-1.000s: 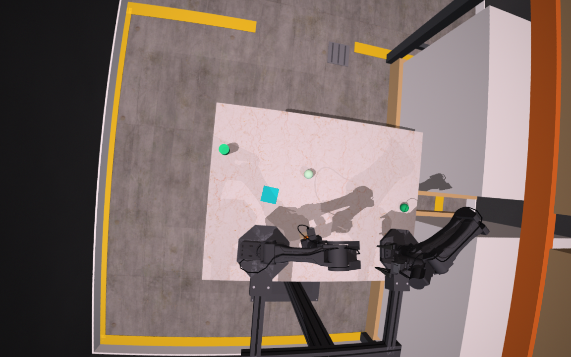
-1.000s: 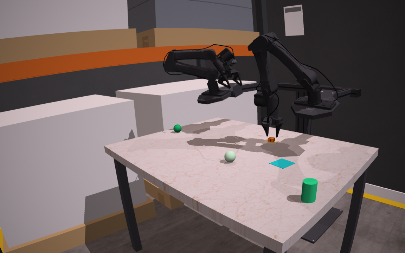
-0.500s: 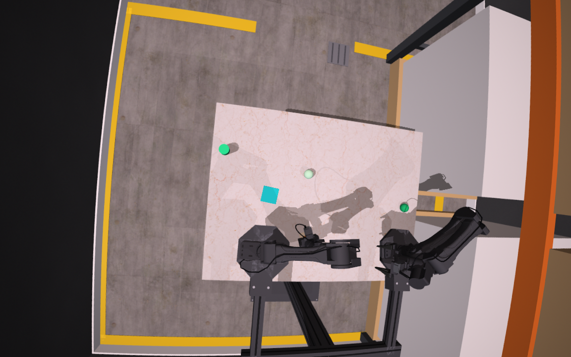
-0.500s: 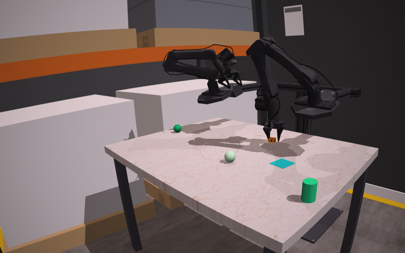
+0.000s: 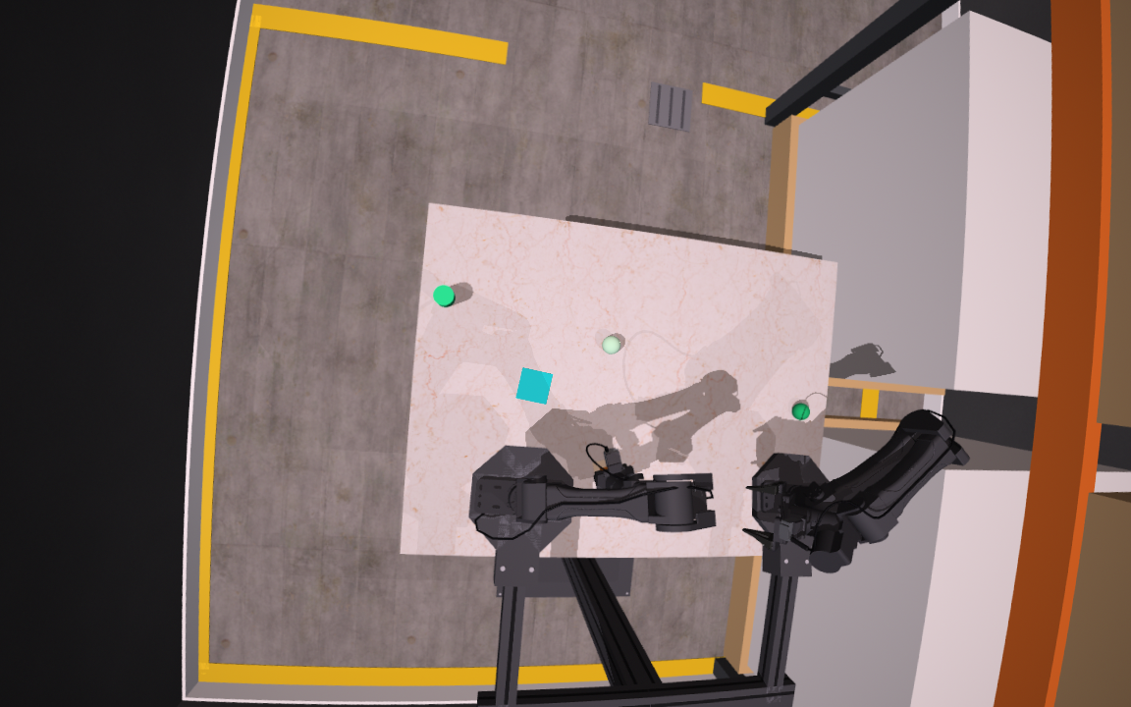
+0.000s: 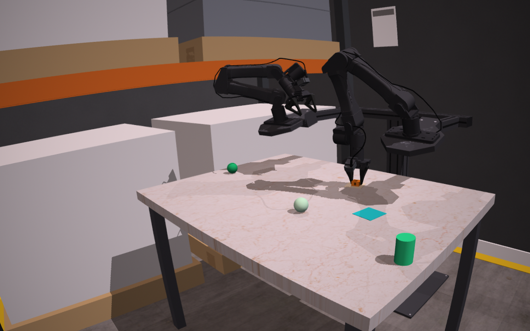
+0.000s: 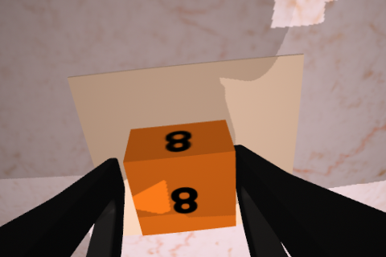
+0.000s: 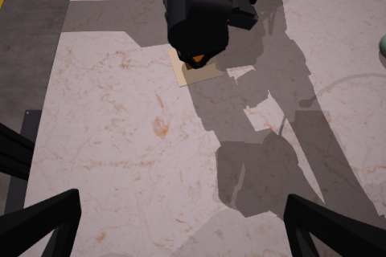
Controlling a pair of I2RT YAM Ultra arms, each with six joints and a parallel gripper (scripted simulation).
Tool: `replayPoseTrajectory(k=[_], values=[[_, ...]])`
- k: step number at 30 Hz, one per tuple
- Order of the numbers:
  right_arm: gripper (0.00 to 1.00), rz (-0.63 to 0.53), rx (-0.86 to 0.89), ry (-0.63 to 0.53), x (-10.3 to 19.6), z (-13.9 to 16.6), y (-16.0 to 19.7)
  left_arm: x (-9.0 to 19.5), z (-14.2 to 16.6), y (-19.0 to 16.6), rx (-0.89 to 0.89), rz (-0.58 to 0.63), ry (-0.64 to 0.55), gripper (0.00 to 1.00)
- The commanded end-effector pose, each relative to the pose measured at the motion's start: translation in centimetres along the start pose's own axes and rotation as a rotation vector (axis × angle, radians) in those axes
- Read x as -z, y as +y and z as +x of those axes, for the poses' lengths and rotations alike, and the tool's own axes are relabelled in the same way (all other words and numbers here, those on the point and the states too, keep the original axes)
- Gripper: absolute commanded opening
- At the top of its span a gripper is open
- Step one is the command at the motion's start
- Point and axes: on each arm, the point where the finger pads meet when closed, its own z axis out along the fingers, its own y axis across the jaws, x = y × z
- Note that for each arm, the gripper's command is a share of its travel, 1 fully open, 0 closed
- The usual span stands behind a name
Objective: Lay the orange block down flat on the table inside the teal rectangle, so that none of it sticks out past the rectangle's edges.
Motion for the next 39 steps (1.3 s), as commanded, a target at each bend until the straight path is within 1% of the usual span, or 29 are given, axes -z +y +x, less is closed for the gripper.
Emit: replayPoseTrajectory(k=[1,5,14,16,17,20,22,23,25,30,33,39], values=[[1.0,-0.018,-0.01,-0.032,0.2,-0.7,0.3,-0.1,0.1,-0.4,-0.001,0.006,0.001,0.38],[1.0,-0.018,-0.01,-0.032,0.2,-0.7,0.3,-0.1,0.1,-0.4,-0.001,0.006,0.001,0.38],[1.0,-0.018,-0.01,-0.032,0.2,-0.7,0.3,-0.1,0.1,-0.4,-0.001,0.006,0.001,0.26],[1.0,-0.018,-0.01,-0.032,0.2,-0.7,0.3,-0.1,0.1,-0.4,-0.001,0.006,0.001,0.03],[1.0,-0.018,-0.01,-0.032,0.2,-0.7,0.3,-0.1,0.1,-0.4,-0.001,0.006,0.001,0.0],[1.0,-0.018,-0.01,-0.032,0.2,-0.7,0.3,-0.1,0.1,-0.4,-0.001,0.006,0.001,0.0],[1.0,-0.018,-0.01,-0.032,0.2,-0.7,0.3,0.0,0.0,-0.3,-0.003,0.006,0.0,0.23],[1.0,-0.018,-0.01,-0.032,0.2,-0.7,0.3,0.4,0.1,-0.3,-0.002,0.004,-0.001,0.27],[1.0,-0.018,-0.01,-0.032,0.2,-0.7,0.3,1.2,0.0,0.3,-0.003,-0.005,-0.003,0.27],[1.0,-0.018,-0.01,-0.032,0.2,-0.7,0.3,5.2,0.0,0.3,-0.003,-0.005,-0.002,0.27],[1.0,-0.018,-0.01,-0.032,0.2,-0.7,0.3,6.8,0.0,0.3,-0.003,-0.006,-0.001,0.27],[1.0,-0.028,-0.006,-0.042,0.2,-1.1,0.7,7.0,0.0,-0.4,-0.028,0.027,0.007,0.27]])
